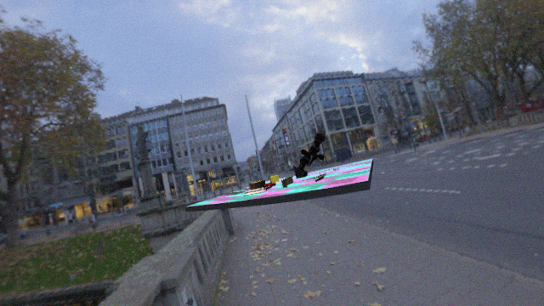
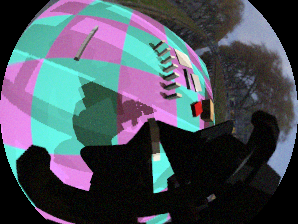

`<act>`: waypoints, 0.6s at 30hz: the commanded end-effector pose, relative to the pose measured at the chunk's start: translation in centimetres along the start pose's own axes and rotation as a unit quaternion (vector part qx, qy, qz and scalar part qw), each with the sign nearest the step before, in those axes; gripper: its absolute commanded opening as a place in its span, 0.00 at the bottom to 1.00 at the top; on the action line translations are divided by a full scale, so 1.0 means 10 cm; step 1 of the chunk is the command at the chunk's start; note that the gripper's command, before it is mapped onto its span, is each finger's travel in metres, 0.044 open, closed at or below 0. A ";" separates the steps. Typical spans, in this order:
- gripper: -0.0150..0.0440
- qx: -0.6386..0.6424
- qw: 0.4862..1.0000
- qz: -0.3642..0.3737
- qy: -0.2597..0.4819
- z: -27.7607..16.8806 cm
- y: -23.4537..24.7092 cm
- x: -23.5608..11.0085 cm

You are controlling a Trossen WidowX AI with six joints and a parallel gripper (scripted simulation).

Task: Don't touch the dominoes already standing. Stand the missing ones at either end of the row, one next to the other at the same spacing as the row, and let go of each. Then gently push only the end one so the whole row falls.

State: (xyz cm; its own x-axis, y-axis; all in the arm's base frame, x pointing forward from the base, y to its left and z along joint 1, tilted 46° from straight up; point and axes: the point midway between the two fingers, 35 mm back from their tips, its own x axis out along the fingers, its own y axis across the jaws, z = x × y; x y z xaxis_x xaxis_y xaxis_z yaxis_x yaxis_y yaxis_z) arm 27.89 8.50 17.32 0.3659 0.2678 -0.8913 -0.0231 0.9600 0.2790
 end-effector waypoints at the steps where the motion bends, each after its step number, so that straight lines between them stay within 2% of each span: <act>1: 0.30 -0.001 0.999 -0.024 -0.047 0.02 0.02 0.04; 18: 0.30 0.031 0.966 -0.056 -0.249 0.09 0.17 0.00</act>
State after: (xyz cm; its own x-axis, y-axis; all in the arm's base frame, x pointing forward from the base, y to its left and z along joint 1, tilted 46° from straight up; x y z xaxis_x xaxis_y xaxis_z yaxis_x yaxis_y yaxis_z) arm 28.83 9.88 17.79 0.7091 0.0983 -0.6982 0.0660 0.9766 0.2046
